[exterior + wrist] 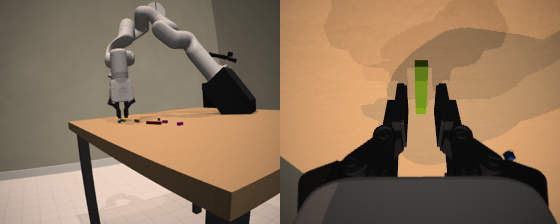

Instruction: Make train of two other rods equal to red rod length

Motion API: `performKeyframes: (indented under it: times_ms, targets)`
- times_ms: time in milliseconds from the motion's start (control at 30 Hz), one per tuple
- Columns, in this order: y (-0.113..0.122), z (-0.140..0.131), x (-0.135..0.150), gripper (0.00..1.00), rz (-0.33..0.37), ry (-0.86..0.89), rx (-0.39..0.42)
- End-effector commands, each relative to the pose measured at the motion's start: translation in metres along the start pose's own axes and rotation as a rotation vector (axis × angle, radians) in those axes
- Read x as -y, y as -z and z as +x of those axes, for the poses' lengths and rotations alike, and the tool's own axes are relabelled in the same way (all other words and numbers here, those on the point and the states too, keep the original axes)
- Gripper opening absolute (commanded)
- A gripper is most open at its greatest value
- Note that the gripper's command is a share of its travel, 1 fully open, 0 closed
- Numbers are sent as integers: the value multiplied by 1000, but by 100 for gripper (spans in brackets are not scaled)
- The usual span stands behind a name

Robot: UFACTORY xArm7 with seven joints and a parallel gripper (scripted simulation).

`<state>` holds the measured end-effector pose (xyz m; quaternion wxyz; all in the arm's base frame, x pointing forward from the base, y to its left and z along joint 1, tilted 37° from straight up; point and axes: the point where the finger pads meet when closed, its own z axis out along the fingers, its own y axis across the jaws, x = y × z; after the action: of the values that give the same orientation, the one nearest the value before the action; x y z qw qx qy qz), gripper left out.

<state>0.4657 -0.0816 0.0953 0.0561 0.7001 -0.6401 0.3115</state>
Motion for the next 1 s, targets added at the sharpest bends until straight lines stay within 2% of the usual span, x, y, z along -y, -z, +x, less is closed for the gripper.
performKeyframes:
  times_ms: [0, 967]
  targets:
    - [1, 0, 1, 24, 3, 1, 0]
    - [-13, 0, 1, 24, 3, 1, 0]
